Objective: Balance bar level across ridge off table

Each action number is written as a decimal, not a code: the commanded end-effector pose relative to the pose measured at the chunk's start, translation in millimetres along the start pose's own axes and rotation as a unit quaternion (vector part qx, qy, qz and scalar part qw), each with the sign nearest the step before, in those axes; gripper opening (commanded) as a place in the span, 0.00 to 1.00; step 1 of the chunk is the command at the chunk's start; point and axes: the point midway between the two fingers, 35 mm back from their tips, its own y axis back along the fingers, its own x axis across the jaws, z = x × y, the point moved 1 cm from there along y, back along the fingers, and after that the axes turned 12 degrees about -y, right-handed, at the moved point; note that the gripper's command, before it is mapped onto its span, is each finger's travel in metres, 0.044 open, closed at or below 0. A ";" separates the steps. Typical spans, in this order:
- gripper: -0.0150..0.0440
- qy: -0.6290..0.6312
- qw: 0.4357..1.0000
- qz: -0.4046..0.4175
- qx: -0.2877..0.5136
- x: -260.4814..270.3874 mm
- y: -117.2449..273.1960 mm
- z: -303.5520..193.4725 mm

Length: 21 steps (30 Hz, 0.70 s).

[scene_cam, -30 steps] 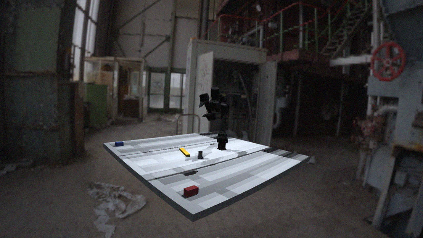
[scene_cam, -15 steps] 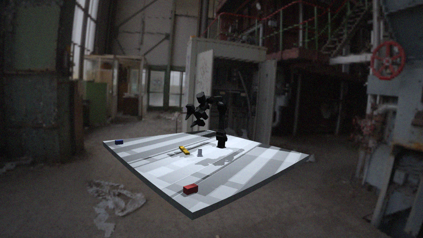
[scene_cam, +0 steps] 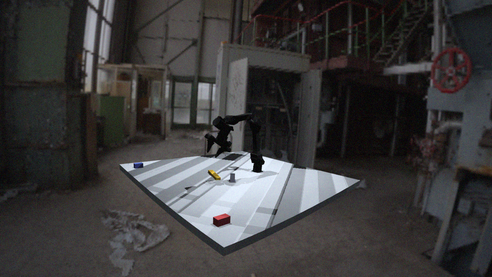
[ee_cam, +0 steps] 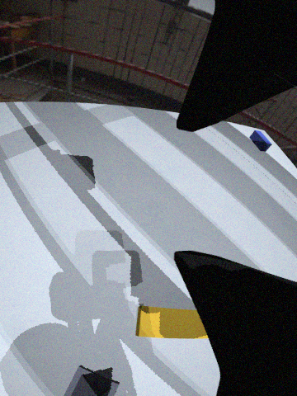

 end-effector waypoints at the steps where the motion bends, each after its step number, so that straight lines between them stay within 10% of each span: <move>1: 0.79 -0.007 0.999 0.033 0.017 6.5 -9.4 -20.8; 21: 0.79 -0.094 0.961 0.243 0.089 65.5 -40.7 -139.1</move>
